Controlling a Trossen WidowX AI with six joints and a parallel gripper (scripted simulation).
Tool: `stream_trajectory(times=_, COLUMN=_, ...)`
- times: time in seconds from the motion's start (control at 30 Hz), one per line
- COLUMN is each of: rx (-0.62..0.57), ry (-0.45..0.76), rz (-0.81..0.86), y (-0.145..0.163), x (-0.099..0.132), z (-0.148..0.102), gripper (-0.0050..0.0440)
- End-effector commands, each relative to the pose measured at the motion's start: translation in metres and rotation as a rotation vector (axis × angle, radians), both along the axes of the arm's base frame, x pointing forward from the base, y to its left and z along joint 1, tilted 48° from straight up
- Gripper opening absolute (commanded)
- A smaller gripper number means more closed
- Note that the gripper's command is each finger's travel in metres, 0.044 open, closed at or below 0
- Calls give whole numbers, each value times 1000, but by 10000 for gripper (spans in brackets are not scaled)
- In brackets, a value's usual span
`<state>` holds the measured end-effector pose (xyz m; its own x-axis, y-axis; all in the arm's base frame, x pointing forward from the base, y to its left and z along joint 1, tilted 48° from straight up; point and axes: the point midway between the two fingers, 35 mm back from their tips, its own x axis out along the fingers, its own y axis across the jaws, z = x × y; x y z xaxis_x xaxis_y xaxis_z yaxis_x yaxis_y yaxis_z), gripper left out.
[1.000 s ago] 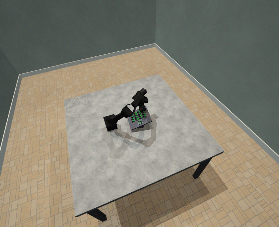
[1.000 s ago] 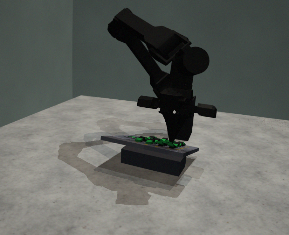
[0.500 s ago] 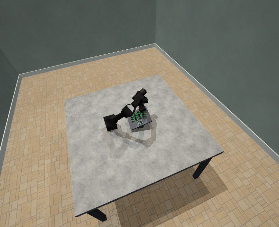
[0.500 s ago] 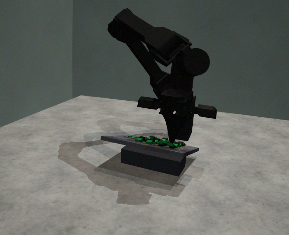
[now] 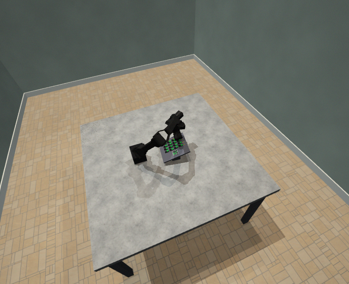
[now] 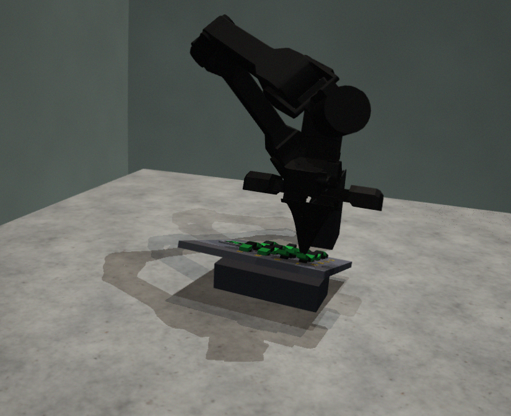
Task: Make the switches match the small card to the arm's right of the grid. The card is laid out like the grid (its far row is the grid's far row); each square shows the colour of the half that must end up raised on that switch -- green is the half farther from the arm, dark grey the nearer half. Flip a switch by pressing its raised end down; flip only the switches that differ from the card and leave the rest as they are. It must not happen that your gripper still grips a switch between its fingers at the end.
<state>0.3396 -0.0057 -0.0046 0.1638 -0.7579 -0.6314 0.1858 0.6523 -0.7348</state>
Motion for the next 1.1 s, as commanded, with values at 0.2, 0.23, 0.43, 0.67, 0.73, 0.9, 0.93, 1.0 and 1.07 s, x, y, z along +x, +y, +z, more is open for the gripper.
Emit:
stream_trajectory(times=0.2, rx=-7, ry=2, rz=2, y=-2, x=0, z=-1, gripper=0)
stream_trajectory(times=0.23, rx=-7, ry=2, rz=2, y=-2, x=0, z=-1, gripper=0)
stream_trajectory(times=0.43, rx=-7, ry=2, rz=2, y=-2, x=0, z=-1, gripper=0)
stream_trajectory(times=0.67, rx=-7, ry=2, rz=2, y=-3, x=0, z=-2, gripper=0)
stream_trajectory(times=0.73, rx=-7, ry=2, rz=2, y=-3, x=0, z=-2, gripper=0)
stream_trajectory(times=0.9, rx=-7, ry=2, rz=2, y=-4, x=0, z=-2, gripper=0)
stream_trajectory(times=0.93, rx=-7, ry=2, rz=2, y=-4, x=0, z=-3, gripper=0)
stream_trajectory(times=1.0, rx=-7, ry=2, rz=2, y=-4, x=0, z=-3, gripper=0)
stream_trajectory(times=1.07, rx=-7, ry=2, rz=2, y=-4, x=0, z=-3, gripper=0)
